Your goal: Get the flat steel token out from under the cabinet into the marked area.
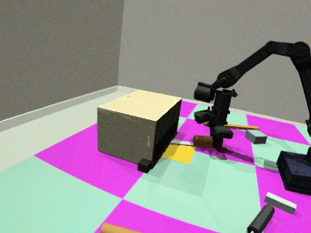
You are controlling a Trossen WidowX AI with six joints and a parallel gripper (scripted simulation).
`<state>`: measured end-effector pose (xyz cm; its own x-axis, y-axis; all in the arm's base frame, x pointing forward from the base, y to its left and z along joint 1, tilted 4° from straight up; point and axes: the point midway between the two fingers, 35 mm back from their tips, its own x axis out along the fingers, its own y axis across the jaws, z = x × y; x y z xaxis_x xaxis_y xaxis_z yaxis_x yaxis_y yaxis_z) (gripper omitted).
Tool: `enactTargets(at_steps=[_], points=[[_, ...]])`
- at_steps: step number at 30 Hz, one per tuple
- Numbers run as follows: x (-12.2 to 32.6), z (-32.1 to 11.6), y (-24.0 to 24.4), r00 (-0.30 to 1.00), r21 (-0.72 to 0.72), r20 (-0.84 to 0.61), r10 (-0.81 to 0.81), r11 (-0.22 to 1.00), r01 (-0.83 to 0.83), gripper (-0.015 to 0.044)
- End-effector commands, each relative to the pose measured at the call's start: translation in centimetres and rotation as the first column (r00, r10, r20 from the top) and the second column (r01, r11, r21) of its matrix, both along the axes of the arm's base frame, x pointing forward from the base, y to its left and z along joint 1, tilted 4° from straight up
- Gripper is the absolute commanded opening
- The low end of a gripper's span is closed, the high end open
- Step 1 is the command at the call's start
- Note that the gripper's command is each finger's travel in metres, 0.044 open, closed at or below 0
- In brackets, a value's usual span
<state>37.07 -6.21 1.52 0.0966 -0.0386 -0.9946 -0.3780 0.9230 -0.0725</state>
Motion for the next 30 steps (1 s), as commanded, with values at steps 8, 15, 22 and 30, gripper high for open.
enactTargets(at_steps=[8, 15, 22, 30], points=[[-0.6, -0.2, 1.6, 1.0, 0.009, -0.002, 0.005, 1.0, -0.005, 0.0], [-0.9, -0.3, 2.3, 1.0, 0.009, -0.002, 0.005, 1.0, -0.005, 0.0], [-0.9, -0.3, 2.3, 1.0, 0.009, -0.002, 0.005, 1.0, -0.005, 0.0], [-1.7, -0.3, 1.8, 1.0, 0.009, -0.003, 0.005, 1.0, -0.005, 0.0]])
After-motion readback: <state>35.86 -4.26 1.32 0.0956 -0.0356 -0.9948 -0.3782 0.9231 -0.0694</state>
